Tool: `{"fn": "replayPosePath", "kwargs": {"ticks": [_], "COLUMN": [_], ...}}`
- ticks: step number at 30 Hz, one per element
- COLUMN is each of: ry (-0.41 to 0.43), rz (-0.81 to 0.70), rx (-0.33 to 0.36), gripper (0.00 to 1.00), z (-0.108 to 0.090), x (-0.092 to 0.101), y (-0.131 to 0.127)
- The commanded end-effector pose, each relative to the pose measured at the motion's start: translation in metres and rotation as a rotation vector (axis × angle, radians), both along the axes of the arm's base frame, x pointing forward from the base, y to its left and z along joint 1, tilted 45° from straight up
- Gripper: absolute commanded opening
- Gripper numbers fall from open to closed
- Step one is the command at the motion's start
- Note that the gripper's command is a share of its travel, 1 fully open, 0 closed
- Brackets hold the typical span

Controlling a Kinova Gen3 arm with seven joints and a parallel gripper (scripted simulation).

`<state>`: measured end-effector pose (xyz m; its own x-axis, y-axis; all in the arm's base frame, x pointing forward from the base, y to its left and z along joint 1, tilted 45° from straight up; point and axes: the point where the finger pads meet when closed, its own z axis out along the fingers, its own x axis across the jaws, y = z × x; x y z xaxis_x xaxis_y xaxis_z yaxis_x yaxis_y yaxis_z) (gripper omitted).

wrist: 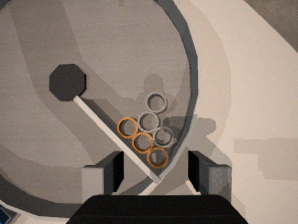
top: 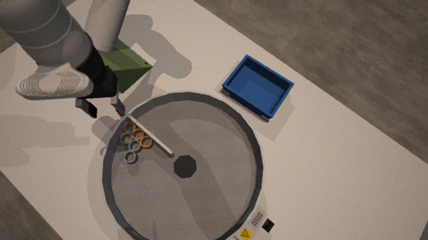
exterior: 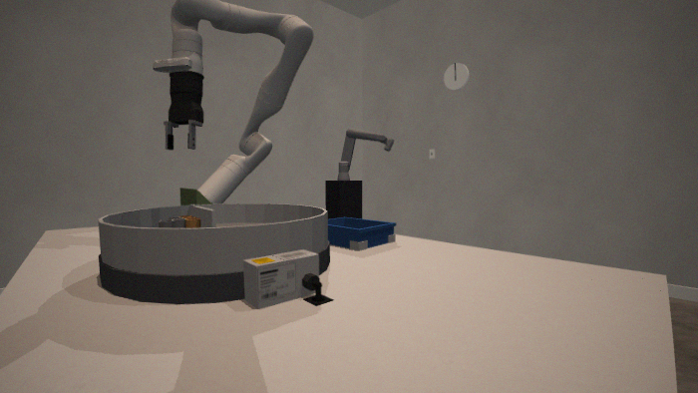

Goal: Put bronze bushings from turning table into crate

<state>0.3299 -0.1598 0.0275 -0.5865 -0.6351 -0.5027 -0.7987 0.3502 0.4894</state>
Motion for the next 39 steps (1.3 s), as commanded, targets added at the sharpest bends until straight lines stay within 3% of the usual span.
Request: {"fn": "replayPosePath", "kwargs": {"ticks": [1, 39], "ry": [-0.001, -0.001], "rz": [-0.001, -0.001], "rx": [-0.001, -0.001], "gripper": [1.00, 1.00], "z": [0.0004, 0.0004], "x": [0.0002, 0.0002], "y": [-0.0007, -0.0007]}}
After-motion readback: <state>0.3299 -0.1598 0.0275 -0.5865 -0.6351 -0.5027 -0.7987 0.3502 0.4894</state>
